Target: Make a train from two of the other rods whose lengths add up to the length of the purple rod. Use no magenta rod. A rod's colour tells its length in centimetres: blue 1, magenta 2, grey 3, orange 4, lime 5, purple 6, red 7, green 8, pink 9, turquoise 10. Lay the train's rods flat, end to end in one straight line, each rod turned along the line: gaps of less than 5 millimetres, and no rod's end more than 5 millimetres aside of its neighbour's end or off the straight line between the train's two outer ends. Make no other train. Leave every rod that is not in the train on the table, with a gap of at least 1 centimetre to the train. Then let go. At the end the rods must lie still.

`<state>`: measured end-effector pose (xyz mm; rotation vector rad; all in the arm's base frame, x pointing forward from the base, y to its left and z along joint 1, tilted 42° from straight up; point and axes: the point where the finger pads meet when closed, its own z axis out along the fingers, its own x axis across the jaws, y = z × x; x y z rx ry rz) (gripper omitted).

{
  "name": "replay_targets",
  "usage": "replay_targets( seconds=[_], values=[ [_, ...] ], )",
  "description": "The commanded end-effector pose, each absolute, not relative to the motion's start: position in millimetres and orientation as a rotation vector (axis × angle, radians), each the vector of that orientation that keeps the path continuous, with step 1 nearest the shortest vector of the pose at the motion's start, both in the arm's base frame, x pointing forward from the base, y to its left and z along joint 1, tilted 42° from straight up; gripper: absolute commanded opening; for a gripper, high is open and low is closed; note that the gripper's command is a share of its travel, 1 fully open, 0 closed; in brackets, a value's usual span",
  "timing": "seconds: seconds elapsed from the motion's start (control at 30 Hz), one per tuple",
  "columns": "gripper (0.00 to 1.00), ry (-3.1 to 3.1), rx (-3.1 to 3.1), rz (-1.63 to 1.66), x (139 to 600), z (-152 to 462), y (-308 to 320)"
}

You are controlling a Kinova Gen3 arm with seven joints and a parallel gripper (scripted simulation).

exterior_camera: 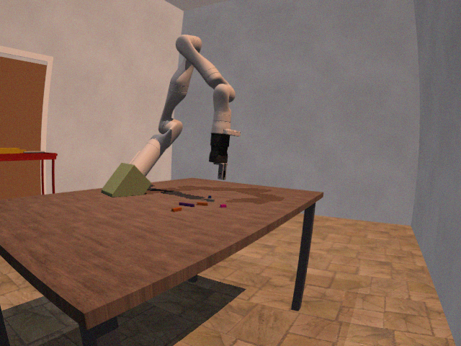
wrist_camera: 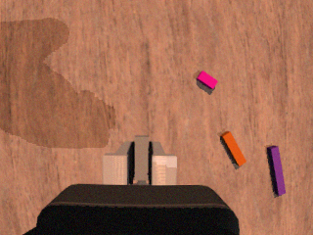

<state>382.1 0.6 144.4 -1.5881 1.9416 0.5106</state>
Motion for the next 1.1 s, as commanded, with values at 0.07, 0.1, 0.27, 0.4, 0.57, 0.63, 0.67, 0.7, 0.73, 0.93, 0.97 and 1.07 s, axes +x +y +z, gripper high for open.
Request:
replay_targets(
  seconds=[0.07, 0.1, 0.27, 0.4, 0.57, 0.63, 0.67, 0.7, 0.73, 0.93, 0.97, 1.07],
  values=[
    [0.24, 1.817, -1.673, 0.449, 375.0, 143.7, -3.9],
    [0.24, 1.817, -1.673, 0.449, 375.0, 143.7, -3.9],
    [0.24, 1.729, -1.745, 0.395, 372.5, 144.4, -4.5],
    [0.24, 1.682, -1.782, 0.365, 371.2, 144.8, -4.8],
    [0.24, 1.666, -1.794, 0.355, 370.8, 144.9, -4.9],
    [0.24, 1.666, -1.794, 0.355, 370.8, 144.9, -4.9],
    [0.24, 1.666, -1.794, 0.355, 370.8, 144.9, -4.9],
    [0.24, 1.666, -1.794, 0.355, 370.8, 144.9, -4.9],
    [0.24, 1.666, -1.794, 0.355, 370.8, 144.9, -4.9],
    [0.24, 1.666, -1.794, 0.355, 370.8, 144.9, -4.9],
    [0.24, 1.666, -1.794, 0.355, 370.8, 144.9, -4.9],
    [0.24, 1.666, -1.794, 0.355, 371.0, 144.5, -4.6]
  ],
)
